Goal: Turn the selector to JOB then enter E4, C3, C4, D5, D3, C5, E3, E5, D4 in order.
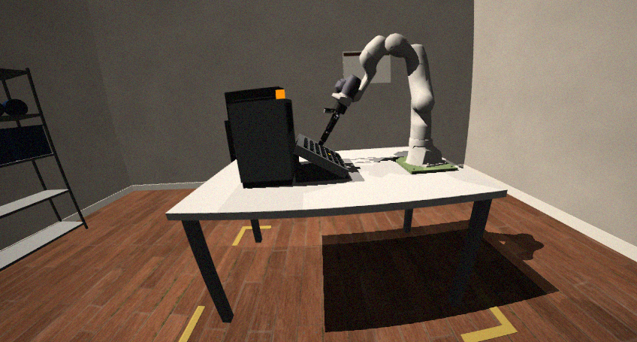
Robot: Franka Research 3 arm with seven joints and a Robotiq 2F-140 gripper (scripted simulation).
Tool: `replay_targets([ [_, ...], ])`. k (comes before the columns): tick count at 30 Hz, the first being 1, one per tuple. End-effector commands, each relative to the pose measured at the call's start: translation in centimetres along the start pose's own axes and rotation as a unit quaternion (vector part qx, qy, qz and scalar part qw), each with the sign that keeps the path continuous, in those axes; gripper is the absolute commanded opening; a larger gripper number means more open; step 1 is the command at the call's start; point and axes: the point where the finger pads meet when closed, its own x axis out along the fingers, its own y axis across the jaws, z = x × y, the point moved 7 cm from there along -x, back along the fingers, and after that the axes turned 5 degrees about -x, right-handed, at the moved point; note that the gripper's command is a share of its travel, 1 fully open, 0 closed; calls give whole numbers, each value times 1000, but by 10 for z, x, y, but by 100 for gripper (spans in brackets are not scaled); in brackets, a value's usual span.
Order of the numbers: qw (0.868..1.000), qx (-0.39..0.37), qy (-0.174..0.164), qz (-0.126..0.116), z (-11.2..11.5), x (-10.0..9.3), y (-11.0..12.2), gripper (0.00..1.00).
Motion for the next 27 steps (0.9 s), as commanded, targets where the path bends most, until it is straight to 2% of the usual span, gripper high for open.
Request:
replay_targets([
  [1,1000,-1,1,2,0,1,1,40],
  [16,1000,-1,1,2,0,2,1,40],
  [27,1000,-1,1,2,0,10,1,40],
])
